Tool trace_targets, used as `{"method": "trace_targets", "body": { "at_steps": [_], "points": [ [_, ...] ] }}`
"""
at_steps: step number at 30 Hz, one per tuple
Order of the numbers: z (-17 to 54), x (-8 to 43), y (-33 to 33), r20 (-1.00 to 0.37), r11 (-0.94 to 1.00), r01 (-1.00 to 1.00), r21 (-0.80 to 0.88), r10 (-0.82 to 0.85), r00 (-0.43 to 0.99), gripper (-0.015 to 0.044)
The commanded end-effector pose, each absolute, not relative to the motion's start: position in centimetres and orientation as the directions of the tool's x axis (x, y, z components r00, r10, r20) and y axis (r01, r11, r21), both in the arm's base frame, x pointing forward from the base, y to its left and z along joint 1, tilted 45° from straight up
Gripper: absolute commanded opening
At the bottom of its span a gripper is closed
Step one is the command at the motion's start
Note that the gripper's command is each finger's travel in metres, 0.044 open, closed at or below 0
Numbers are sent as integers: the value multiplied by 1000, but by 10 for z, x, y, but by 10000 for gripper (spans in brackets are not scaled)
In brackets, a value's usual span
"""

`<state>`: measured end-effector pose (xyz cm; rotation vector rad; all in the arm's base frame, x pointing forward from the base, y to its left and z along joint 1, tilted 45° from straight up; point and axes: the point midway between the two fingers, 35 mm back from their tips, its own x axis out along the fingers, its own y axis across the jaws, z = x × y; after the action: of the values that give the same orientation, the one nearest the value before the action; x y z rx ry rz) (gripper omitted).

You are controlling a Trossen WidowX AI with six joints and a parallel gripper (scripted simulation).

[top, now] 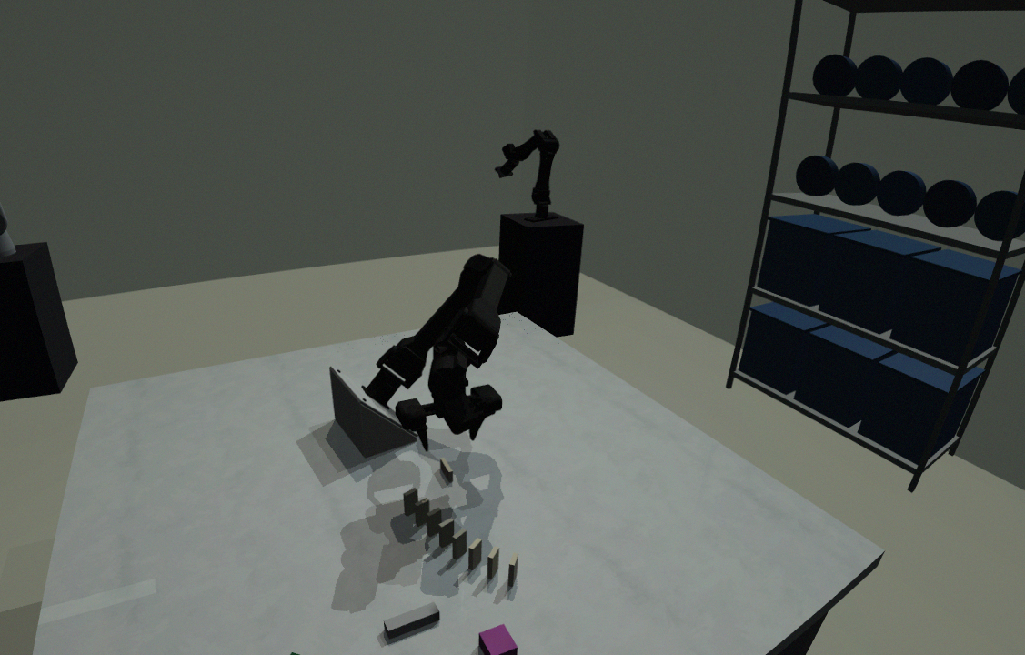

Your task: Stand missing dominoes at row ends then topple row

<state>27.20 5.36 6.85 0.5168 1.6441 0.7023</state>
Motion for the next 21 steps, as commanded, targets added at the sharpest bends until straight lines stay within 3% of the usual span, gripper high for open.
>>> {"method": "trace_targets", "body": {
  "at_steps": [1, 9, 21],
  "points": [
    [65, 268, 61, -710, 718, -32, 696, 680, -185, 440],
    [24, 256, 101, -708, 716, -32, 698, 682, -185, 440],
    [15, 253, 108, -708, 715, -32, 698, 682, -185, 440]
  ]
}}
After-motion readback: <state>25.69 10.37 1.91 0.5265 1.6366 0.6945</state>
